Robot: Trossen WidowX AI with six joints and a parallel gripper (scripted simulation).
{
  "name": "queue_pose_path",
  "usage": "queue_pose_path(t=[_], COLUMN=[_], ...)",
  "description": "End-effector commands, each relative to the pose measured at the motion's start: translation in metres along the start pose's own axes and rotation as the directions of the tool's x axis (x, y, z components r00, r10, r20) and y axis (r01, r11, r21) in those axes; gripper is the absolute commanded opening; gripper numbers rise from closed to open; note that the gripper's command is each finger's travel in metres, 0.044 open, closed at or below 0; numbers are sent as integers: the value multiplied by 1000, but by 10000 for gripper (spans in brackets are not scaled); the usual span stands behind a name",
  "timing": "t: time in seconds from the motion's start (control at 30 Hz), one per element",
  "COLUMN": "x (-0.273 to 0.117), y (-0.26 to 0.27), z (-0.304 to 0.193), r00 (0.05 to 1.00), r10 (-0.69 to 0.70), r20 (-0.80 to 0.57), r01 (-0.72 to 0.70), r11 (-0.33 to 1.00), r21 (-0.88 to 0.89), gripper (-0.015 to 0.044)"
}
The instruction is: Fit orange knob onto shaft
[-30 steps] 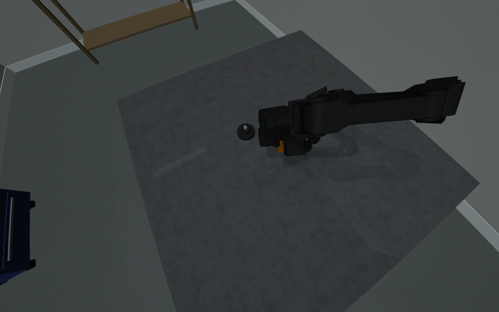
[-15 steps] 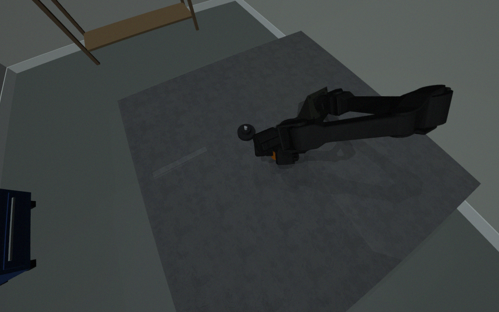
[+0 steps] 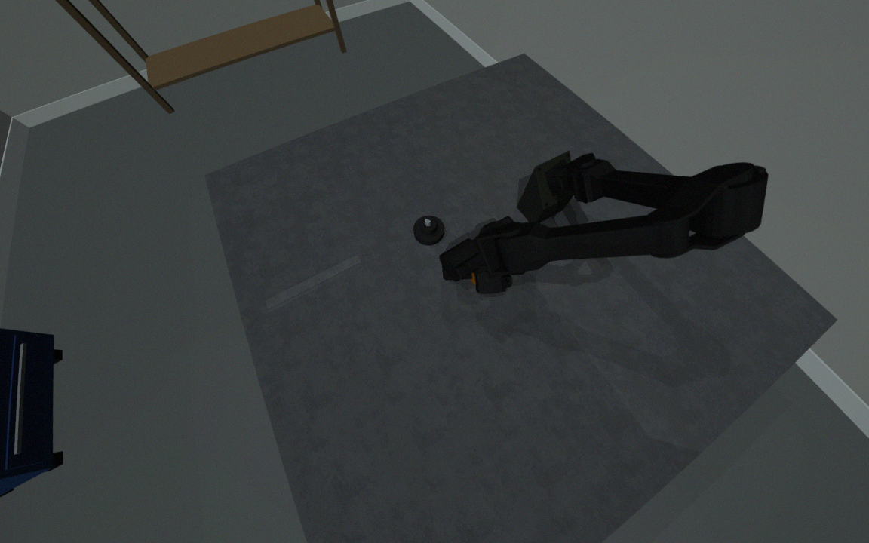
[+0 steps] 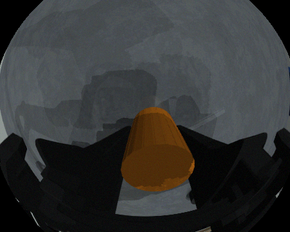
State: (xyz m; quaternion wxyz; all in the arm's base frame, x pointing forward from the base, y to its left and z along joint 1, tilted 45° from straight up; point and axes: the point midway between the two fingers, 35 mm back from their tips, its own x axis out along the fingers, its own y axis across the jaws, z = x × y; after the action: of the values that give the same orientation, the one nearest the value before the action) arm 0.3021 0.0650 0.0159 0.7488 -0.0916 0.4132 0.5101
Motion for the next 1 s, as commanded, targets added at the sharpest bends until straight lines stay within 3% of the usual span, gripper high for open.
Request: queue_pose_path(t=[0.0, 0.23, 0.77, 0.83, 0.97], x=[0, 0, 0, -10, -71], y=[0, 0, 0, -2, -2], z=[0, 0, 0, 0, -1], r00=[1000, 1000, 1000, 1000, 1000], r10=[0, 0, 0, -1, -3], r20=[-1, -1, -1, -2, -1], r01=[0, 0, 0, 1, 3], r11=[1000, 1000, 1000, 1000, 1000], r21=[-1, -1, -1, 0, 2], gripper=[52, 236, 240, 292, 398])
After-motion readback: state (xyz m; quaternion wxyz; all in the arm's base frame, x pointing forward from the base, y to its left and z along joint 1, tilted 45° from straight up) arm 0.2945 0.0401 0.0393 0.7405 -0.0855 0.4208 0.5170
